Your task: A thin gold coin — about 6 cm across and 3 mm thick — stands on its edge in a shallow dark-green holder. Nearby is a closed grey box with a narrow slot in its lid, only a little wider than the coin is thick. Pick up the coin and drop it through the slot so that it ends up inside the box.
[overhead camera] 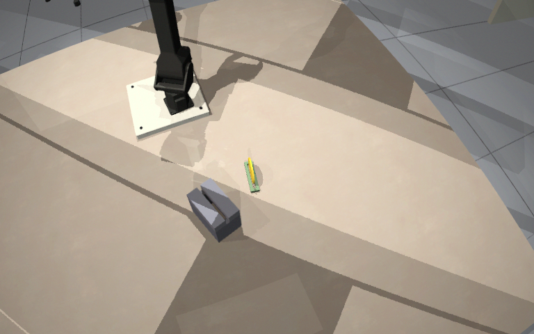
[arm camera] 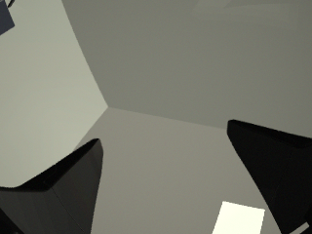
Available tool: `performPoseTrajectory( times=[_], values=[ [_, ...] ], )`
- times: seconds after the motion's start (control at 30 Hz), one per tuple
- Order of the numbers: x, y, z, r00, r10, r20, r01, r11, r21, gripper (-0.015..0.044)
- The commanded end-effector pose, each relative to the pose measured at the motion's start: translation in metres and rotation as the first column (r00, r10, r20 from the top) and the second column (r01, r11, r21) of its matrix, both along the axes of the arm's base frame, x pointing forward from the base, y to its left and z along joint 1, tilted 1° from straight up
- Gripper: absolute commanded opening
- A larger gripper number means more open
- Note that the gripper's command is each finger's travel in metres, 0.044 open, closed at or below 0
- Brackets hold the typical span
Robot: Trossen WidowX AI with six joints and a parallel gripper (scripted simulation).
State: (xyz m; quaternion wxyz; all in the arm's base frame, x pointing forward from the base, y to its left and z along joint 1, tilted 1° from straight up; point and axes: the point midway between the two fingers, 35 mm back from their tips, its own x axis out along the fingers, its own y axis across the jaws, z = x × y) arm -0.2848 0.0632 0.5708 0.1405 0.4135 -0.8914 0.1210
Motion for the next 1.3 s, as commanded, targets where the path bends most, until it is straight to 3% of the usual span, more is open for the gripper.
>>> performPoseTrajectory(
  times=[0.0, 0.27, 0.47, 0.7, 0.87, 1.1, 1.27],
  values=[
    [0.000, 0.002, 0.000, 1.000, -0.003, 0.006, 0.003, 1.000, -0.009, 0.0374],
    [0.002, 0.095, 0.004, 0.967, -0.098, 0.236, 0.186, 0.902, -0.390, 0.0164],
    [0.022, 0.176, -0.004, 0.923, -0.116, 0.366, 0.345, 0.670, -0.657, 0.0161],
    [0.072, 0.266, -0.027, 0.900, -0.110, 0.422, 0.436, 0.262, -0.861, 0.0161],
    [0.101, 0.299, -0.041, 0.903, -0.115, 0.415, 0.423, 0.066, -0.904, 0.0161],
    [0.183, 0.358, -0.077, 0.920, -0.173, 0.352, 0.282, -0.331, -0.901, 0.0161],
    [0.219, 0.373, -0.092, 0.924, -0.214, 0.316, 0.192, -0.455, -0.869, 0.0161]
  ],
)
